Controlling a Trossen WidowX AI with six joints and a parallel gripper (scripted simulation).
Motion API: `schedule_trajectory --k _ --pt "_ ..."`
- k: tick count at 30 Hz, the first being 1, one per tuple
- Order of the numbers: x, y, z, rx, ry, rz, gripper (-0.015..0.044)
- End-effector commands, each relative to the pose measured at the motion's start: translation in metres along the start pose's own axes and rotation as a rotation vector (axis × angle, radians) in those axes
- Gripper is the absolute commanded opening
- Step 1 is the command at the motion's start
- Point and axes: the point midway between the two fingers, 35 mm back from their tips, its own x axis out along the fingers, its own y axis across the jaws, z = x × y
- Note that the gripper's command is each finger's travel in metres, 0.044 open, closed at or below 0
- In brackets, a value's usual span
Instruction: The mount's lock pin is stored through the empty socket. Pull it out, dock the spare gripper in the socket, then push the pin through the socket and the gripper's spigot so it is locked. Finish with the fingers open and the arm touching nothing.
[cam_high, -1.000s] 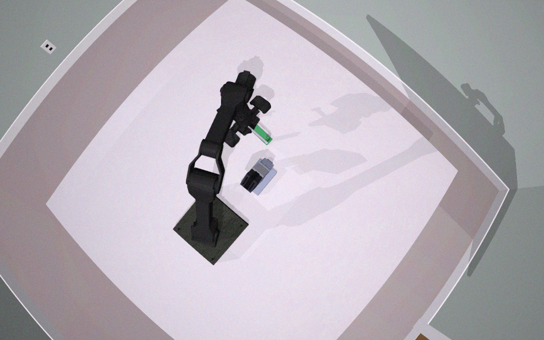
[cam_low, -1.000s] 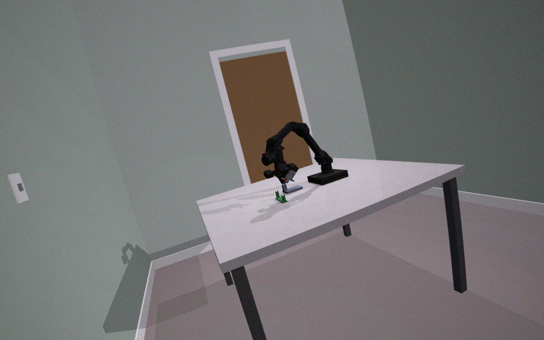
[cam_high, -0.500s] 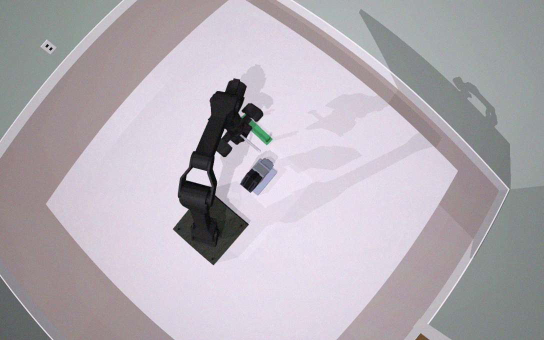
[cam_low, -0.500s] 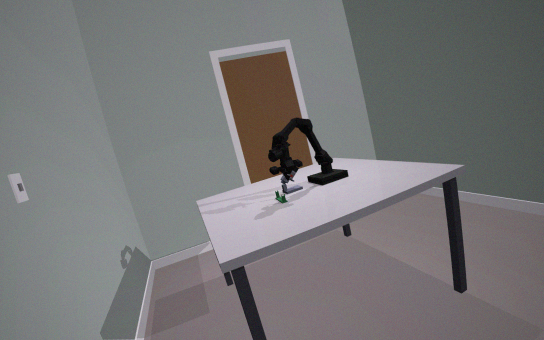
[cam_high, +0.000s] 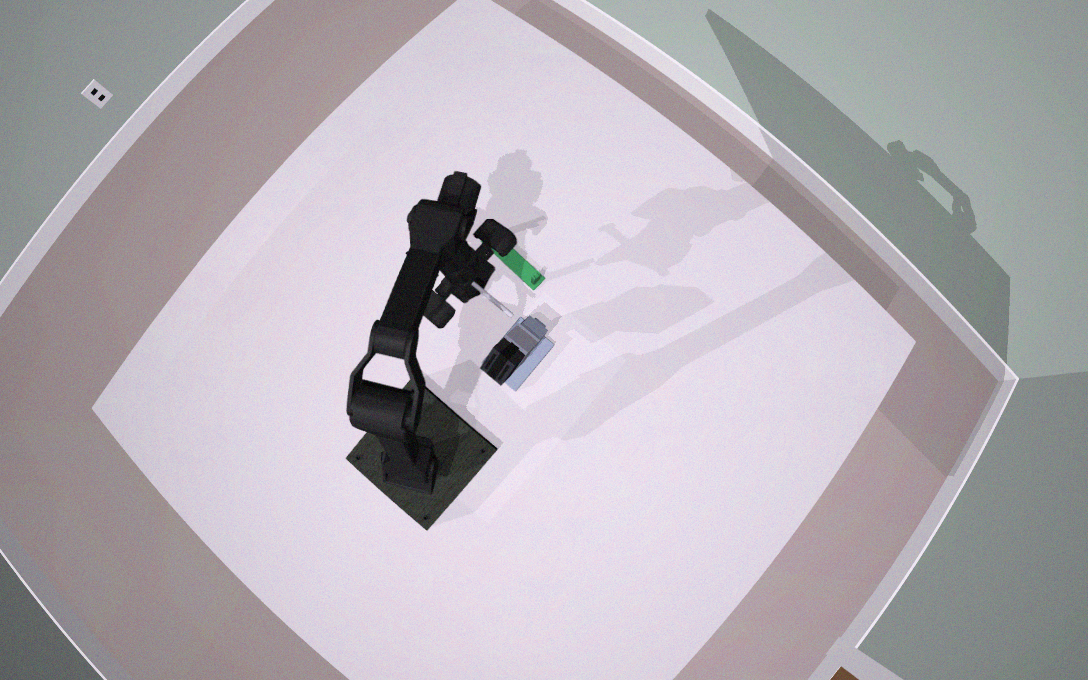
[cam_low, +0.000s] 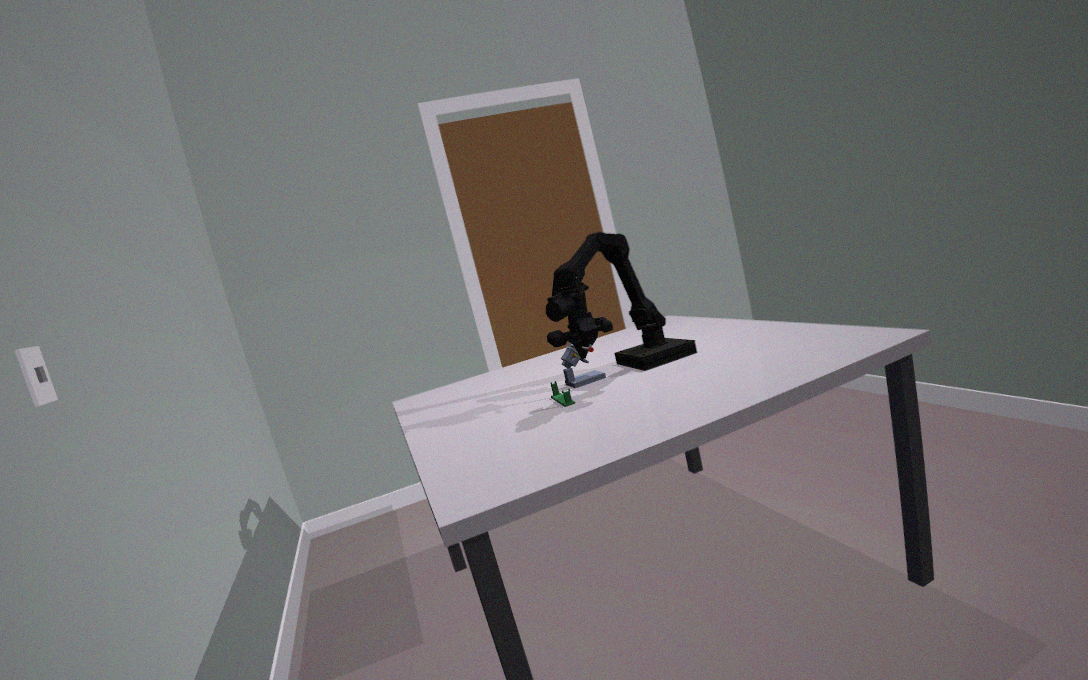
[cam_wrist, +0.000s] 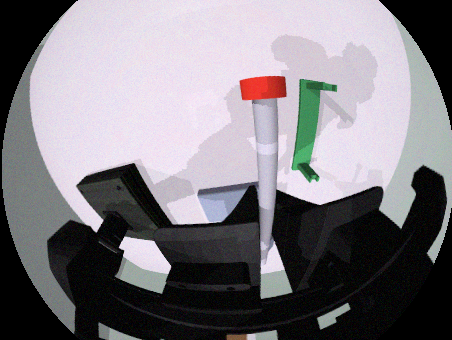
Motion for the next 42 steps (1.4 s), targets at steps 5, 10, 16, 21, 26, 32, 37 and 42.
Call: schedule_trajectory --k 5,10,16,21,26,32,37,42 --pt "0.032 0.001 0.009 -0.002 -0.003 0.008 0.0" --pt "0.045 0.002 0.012 -0.003 -0.004 0.004 0.0" --pt "0.043 0.001 0.008 -0.003 -0.005 0.006 0.0" --pt "0.044 0.002 0.005 -0.001 -0.005 0.004 0.0" --pt "0.047 0.002 0.001 -0.001 -0.004 0.001 0.0" --pt "0.046 0.001 -0.003 -0.001 -0.005 -0.001 0.0" --pt "0.048 0.002 -0.006 -0.001 -0.005 -0.001 0.0" --pt "0.048 0.002 -0.009 -0.001 -0.005 -0.002 0.0"
